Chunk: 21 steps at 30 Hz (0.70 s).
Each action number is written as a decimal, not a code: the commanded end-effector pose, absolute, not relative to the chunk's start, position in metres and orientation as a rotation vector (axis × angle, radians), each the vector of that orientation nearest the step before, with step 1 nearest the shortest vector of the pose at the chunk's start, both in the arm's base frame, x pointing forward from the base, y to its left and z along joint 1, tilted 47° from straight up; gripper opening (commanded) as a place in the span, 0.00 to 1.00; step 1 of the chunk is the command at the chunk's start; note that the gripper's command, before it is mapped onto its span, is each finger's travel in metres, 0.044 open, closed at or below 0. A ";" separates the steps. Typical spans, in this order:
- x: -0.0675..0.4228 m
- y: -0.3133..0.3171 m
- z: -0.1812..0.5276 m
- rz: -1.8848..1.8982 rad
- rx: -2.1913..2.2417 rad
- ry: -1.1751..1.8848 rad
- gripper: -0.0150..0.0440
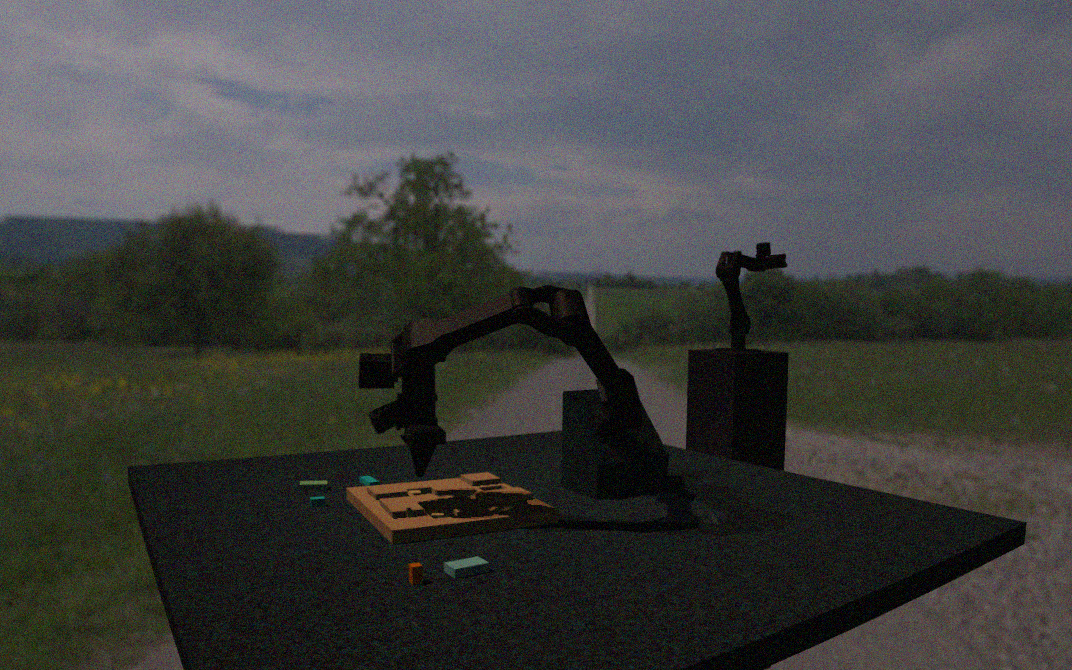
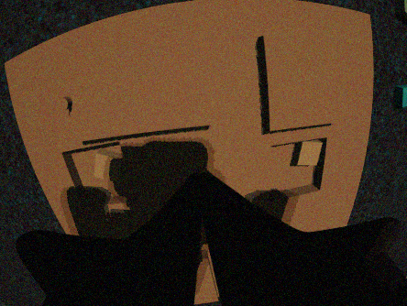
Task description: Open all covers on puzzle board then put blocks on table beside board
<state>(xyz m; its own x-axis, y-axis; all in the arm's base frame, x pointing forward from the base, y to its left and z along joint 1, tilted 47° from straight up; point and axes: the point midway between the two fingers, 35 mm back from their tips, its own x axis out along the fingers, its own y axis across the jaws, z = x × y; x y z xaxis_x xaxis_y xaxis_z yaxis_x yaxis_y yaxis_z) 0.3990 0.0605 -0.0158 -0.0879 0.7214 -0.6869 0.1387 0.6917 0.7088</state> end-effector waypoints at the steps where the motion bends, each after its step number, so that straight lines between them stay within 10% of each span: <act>1: 0.386 0.051 -0.016 0.404 0.855 1.678 0.25; 21: 0.283 0.021 -0.021 -0.834 1.754 1.844 0.25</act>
